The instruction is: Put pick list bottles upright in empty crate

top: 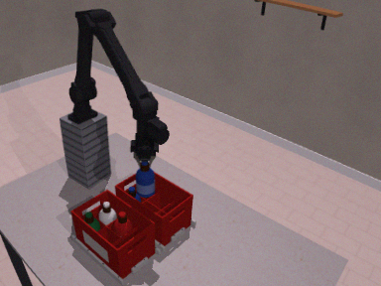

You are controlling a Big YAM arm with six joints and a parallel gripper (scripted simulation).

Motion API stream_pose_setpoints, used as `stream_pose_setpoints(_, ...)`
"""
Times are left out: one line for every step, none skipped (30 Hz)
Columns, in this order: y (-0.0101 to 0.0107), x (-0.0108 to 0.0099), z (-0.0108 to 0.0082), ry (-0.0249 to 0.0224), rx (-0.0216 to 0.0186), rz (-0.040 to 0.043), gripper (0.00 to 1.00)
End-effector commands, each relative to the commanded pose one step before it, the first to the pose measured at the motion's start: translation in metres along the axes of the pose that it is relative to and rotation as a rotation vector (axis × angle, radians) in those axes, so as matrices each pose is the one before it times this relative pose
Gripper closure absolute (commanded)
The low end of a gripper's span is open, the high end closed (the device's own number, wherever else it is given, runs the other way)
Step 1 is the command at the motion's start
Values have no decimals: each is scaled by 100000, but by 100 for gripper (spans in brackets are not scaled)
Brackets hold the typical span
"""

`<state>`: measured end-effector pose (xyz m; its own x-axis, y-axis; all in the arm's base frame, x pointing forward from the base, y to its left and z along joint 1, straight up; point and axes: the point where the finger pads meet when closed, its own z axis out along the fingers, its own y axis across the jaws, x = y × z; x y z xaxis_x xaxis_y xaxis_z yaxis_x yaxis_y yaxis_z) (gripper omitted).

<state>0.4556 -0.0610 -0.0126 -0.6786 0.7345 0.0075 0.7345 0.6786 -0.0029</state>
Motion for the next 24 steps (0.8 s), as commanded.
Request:
stream_pose_setpoints(1045, -1988, -2477, -6300, -4946, 1814, 100)
stream_pose_setpoints(-68, 74, 67, 146, 124, 0, 100)
stream_pose_setpoints(2, -4, 6, -16, -13, -6, 100)
stream_pose_setpoints(-12, 10, 12, 24, 21, -1, 100)
stream_pose_setpoints(-2, -2, -14, 46, 39, 0, 100)
stream_pose_setpoints(72, -90, -61, -181, -153, -1, 100)
stream_pose_setpoints(37, -51, -13, -142, -119, 0, 100)
stream_pose_setpoints(-6, 0, 22, -26, -21, -10, 100)
stream_pose_setpoints(-38, 33, 37, 73, 63, 1, 100)
stream_pose_setpoints(-50, 55, 50, 108, 92, -1, 100)
stream_pose_setpoints(0, 0, 0, 0, 0, 0, 100)
stream_pose_setpoints(0, 0, 0, 0, 0, 0, 100)
stream_pose_setpoints(-82, 163, 79, 347, 284, -92, 100)
stream_pose_setpoints(36, -39, -8, -138, -117, -3, 100)
stream_pose_setpoints(46, -48, -20, -143, -122, 0, 100)
stream_pose_setpoints(70, -80, -54, -167, -141, 0, 100)
stream_pose_setpoints(111, -137, -93, -270, -227, 0, 100)
stream_pose_setpoints(33, -47, -23, -83, -69, 0, 100)
stream_pose_setpoints(0, -5, 7, -3, -2, 0, 100)
stream_pose_setpoints(-14, 21, 22, 38, 31, 0, 100)
stream_pose_setpoints(-33, 44, 38, 81, 68, 0, 100)
stream_pose_setpoints(-56, 65, 46, 155, 131, 0, 100)
stream_pose_setpoints(-46, 50, 45, 99, 84, 0, 100)
stream_pose_setpoints(-35, 38, 46, 45, 39, 0, 100)
